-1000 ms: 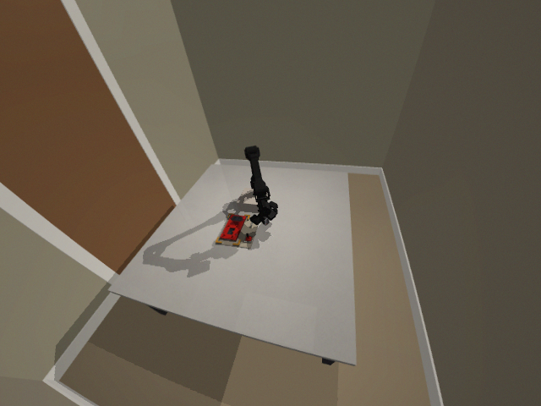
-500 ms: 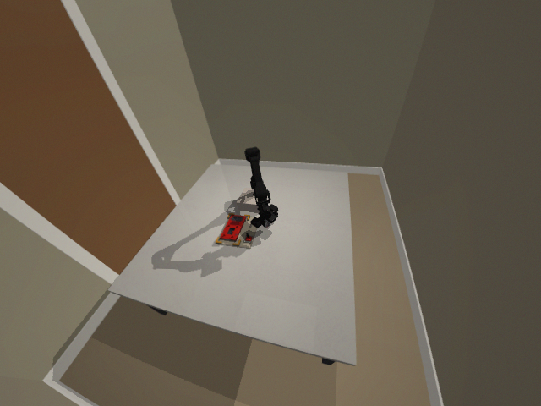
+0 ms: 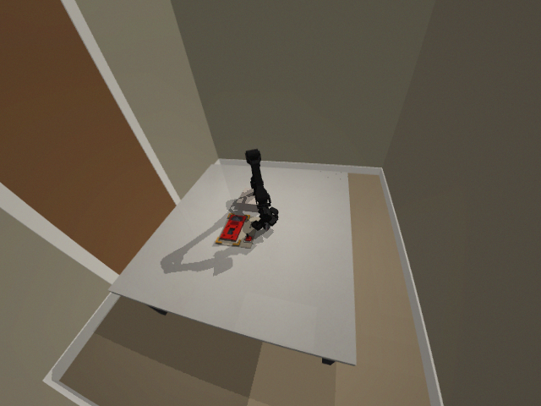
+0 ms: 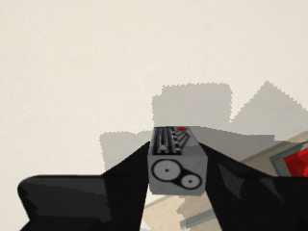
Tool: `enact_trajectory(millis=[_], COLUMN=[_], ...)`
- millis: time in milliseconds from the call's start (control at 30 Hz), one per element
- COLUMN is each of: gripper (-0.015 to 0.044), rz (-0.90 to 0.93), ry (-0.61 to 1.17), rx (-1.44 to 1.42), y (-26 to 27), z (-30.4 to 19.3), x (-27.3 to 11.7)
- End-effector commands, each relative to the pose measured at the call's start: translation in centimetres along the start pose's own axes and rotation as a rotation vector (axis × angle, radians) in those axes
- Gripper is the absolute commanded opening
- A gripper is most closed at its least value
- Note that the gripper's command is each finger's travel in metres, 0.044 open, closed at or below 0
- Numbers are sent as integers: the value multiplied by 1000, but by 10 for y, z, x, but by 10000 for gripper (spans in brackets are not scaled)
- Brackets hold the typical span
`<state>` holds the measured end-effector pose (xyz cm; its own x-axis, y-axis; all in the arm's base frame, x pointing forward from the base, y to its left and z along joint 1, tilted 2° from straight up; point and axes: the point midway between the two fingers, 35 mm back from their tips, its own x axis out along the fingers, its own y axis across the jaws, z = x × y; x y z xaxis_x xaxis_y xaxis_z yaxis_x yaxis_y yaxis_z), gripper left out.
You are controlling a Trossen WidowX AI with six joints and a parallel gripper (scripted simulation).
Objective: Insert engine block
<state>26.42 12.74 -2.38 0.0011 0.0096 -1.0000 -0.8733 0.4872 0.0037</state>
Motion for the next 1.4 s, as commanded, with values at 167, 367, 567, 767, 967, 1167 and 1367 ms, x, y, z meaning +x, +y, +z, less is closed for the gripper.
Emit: enact_trajectory(millis=[167, 367, 567, 767, 967, 1167, 1367], gripper=[0, 52, 210, 367, 440, 440, 440], rz=[10, -1, -1, -1, -1, 7, 9], ry=[5, -2, -2, -2, -2, 3, 5], rx=[-1, -1, -1, -1, -1, -1, -1], y=[2, 0, 0, 0, 0, -1, -1], z=[-2, 0, 0, 0, 0, 1, 1], x=[15, 9, 9, 9, 9, -2, -30])
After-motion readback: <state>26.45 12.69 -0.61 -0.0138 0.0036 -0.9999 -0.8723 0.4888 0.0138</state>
